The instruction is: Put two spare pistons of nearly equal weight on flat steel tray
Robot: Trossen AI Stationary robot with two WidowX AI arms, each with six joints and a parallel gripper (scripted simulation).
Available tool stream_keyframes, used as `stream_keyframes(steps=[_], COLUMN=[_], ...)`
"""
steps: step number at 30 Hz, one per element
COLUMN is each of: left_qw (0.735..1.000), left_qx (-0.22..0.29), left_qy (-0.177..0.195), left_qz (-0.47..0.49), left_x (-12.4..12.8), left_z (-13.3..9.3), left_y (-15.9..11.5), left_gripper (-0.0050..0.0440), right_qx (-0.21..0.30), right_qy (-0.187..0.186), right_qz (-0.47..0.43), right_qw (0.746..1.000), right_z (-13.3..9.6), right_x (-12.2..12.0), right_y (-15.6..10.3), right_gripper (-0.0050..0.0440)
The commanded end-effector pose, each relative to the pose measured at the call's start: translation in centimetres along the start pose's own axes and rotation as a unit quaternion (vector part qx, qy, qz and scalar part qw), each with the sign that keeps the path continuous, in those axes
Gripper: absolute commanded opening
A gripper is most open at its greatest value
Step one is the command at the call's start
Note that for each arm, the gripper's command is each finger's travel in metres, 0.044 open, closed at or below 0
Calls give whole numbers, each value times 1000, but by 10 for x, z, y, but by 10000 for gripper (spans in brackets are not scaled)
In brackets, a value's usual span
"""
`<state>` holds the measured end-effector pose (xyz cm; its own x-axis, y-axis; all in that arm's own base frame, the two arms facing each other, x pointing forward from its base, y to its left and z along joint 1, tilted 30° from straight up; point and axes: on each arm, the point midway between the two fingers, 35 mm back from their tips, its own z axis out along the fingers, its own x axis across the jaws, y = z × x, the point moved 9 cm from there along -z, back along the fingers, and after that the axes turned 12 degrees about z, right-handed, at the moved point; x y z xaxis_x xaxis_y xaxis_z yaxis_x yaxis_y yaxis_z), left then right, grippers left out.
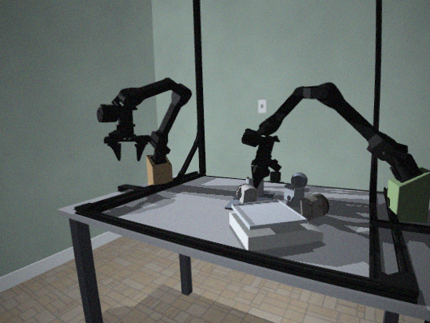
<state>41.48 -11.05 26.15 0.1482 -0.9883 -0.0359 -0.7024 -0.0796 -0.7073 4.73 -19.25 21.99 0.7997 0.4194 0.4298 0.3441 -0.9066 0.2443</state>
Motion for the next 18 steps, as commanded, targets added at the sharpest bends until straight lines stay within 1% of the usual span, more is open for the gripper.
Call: stream_keyframes(steps=[1,18], left_qw=[1000,1000], left_qx=[4,4], left_qy=[0,0], left_qz=[-2,-2], left_x=[-1,0], left_z=[-10,-35], left_y=[-1,-2], left_gripper=[378,378], right_qx=[0,0], right_qy=[1,1], right_qz=[0,0], right_qw=[1000,1000], right_z=[0,0], right_x=[0,0], right_y=[0,0], right_gripper=[440,440])
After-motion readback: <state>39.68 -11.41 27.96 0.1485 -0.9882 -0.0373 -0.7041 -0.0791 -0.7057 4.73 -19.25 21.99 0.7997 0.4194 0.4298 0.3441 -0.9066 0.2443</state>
